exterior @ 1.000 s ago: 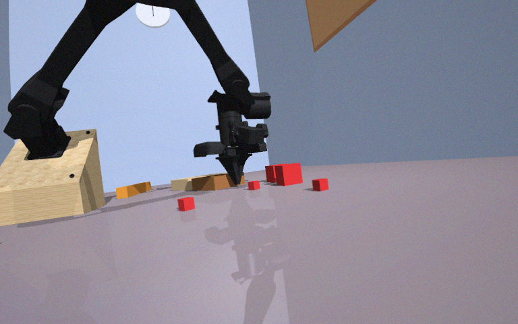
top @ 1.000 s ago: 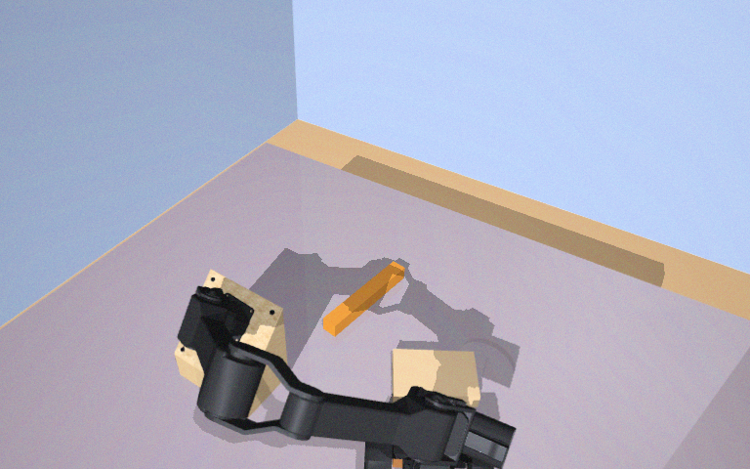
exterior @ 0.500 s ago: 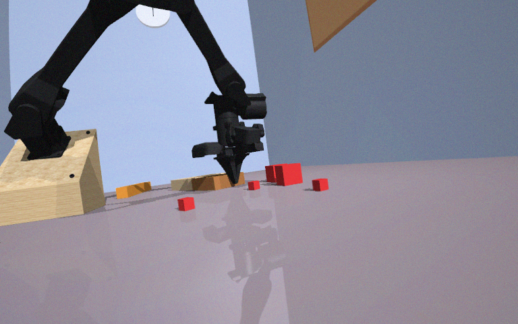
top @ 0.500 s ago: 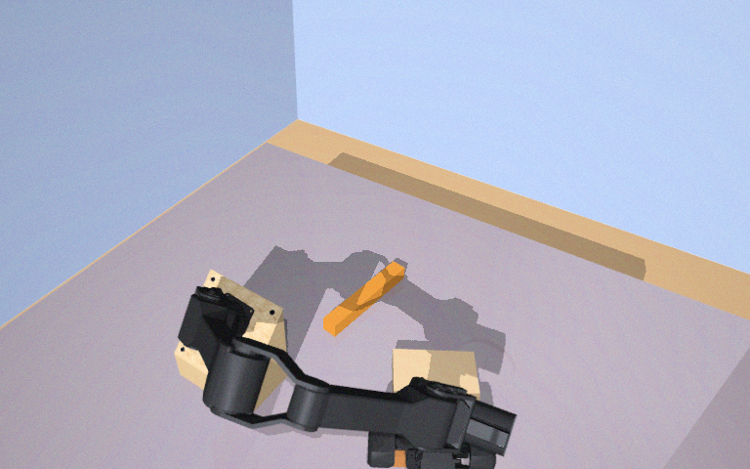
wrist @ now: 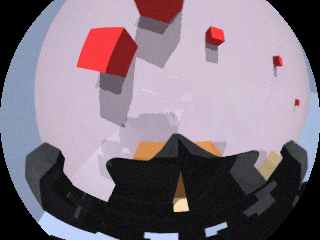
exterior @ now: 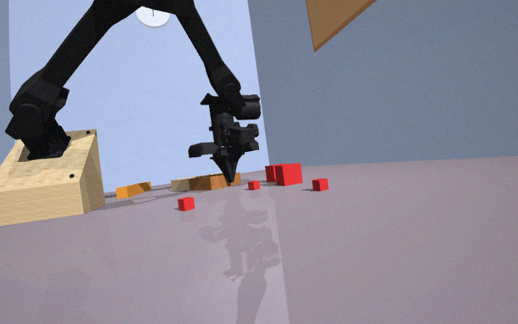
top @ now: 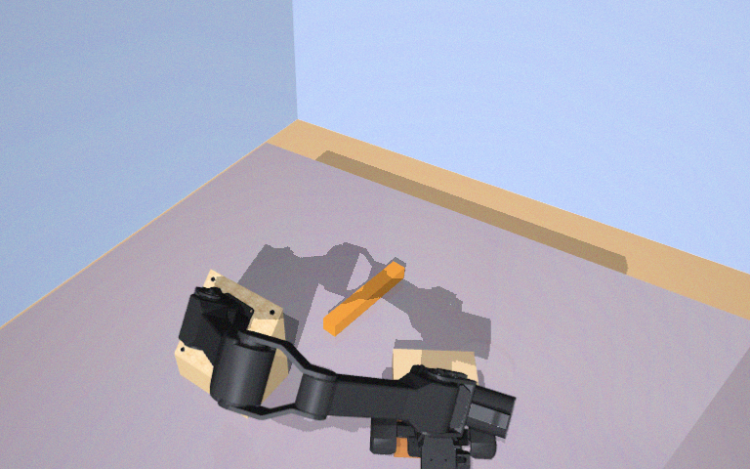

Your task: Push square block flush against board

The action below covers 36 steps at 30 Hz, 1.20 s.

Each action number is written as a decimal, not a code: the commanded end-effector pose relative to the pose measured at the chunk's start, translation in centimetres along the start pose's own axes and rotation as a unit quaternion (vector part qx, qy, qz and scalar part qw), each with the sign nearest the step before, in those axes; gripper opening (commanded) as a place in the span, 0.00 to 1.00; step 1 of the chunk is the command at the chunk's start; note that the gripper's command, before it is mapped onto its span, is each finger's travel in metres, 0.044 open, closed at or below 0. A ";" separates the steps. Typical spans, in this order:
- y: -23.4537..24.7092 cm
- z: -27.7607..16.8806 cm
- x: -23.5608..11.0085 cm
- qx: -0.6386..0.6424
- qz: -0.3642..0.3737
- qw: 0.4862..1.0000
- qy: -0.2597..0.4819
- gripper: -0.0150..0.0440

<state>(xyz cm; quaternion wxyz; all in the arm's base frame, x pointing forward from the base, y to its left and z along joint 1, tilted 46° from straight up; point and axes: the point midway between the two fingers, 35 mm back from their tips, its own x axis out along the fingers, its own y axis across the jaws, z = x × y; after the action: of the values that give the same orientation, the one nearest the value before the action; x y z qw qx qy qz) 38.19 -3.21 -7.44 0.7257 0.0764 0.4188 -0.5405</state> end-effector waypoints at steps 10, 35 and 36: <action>-0.2 -0.8 0.4 -0.003 -0.005 1.000 0.006 0.25; 0.1 3.3 0.4 -0.003 -0.006 1.000 0.004 0.25; 0.1 3.5 0.4 -0.003 -0.006 1.000 0.004 0.25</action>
<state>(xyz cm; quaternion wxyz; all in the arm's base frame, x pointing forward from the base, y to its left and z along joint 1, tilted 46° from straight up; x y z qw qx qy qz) 39.77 -5.08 -5.99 0.7206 0.0763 0.4243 -0.5431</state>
